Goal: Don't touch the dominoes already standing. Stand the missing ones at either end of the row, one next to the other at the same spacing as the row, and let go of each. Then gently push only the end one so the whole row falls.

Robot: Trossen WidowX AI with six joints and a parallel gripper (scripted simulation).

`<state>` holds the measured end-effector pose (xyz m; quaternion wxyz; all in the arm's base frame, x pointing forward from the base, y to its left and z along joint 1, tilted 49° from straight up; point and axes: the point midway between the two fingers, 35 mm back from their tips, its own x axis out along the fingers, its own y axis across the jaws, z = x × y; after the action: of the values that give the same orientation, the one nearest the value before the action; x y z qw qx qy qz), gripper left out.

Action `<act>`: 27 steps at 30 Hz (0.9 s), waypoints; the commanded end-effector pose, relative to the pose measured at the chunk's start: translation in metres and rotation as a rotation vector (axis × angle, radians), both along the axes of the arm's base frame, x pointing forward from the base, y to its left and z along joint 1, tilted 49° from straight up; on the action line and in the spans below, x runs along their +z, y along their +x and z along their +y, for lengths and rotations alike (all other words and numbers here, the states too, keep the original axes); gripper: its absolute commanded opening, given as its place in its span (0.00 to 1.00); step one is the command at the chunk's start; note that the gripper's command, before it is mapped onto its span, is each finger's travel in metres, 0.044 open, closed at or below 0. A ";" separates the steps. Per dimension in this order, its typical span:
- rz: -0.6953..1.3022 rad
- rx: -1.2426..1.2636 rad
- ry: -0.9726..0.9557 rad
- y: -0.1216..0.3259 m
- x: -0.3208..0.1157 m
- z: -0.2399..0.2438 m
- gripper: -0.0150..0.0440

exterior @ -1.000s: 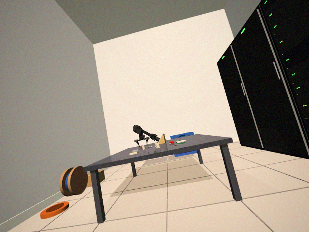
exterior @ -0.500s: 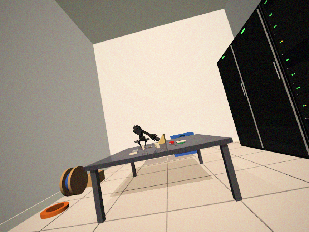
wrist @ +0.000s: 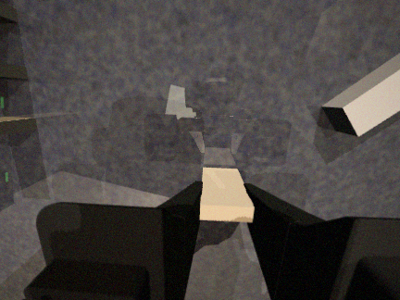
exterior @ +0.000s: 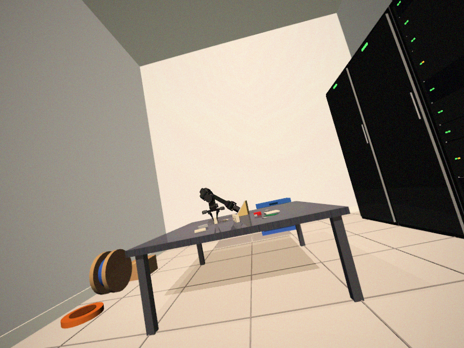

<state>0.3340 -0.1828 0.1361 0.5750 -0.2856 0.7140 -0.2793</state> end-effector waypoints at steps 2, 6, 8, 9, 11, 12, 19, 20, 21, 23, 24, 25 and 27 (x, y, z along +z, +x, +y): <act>-0.046 0.048 -0.002 0.015 0.040 0.046 0.44; -0.073 0.080 0.000 0.016 0.071 0.082 0.44; -0.073 0.080 0.000 0.016 0.071 0.082 0.44; -0.073 0.080 0.000 0.016 0.071 0.082 0.44; -0.072 0.079 0.001 0.017 0.069 0.084 0.44; -0.070 0.076 0.006 0.018 0.063 0.090 0.44; -0.026 0.021 0.021 0.009 -0.020 0.169 0.44; -0.020 0.013 0.017 0.006 -0.030 0.178 0.44; -0.017 0.008 0.014 0.003 -0.035 0.183 0.44; -0.014 0.004 0.011 0.001 -0.039 0.187 0.44; -0.014 0.004 0.011 0.001 -0.039 0.187 0.44; -0.014 0.004 0.011 0.001 -0.039 0.187 0.44; -0.014 0.004 0.011 0.001 -0.039 0.187 0.44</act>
<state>0.3377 0.0031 0.0984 0.5815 -0.2924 0.7108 -0.2668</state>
